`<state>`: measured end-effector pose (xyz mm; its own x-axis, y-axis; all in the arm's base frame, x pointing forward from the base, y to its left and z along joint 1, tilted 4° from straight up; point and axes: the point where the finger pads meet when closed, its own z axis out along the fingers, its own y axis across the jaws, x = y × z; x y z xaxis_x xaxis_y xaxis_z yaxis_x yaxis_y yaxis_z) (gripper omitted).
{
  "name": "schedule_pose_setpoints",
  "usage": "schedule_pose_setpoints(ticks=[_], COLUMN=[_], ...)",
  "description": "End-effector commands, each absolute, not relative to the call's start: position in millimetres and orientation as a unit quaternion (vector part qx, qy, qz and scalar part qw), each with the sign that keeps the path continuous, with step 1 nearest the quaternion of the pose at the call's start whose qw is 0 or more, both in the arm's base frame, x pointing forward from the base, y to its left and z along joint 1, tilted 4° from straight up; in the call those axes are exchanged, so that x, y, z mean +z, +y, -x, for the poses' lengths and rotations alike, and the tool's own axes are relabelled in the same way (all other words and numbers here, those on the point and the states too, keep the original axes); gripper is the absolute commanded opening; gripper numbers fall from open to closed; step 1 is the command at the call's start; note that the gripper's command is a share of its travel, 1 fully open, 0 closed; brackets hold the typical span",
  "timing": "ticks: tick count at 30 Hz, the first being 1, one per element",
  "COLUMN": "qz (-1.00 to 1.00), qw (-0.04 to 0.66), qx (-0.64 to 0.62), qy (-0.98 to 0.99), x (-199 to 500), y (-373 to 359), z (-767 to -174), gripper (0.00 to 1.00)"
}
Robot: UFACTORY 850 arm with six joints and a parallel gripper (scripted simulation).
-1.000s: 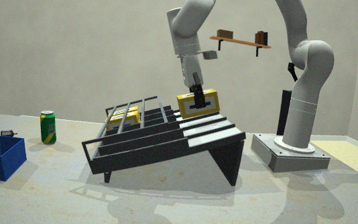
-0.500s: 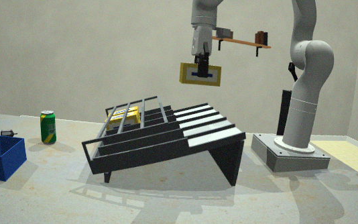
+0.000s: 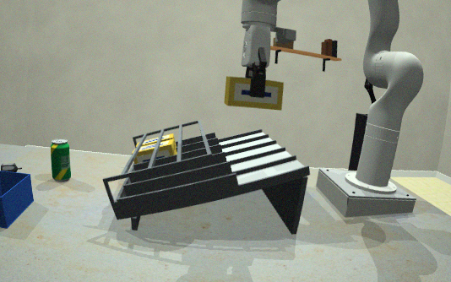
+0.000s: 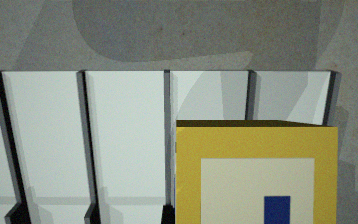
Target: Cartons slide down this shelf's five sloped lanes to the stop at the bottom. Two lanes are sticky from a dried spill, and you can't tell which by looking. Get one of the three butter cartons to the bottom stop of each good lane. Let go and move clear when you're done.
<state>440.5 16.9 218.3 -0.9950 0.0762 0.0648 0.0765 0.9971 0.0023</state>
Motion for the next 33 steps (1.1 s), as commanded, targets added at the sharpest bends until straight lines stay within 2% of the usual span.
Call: schedule_pose_setpoints(ticks=[1,2,18,19,33], qz=[0.038,0.038,0.038,0.038,0.038], qw=[0.031,0.031,0.031,0.031,0.031], qx=[-0.002,-0.002,-0.002,-0.002,-0.002], qy=[-0.999,-0.999,-0.999,-0.999,-0.999], x=[219,204,204,175,175], y=[18,18,18,17,17], z=[-442,-440,-440,-439,-439], gripper=[0.0,0.0,0.0,0.0,0.0])
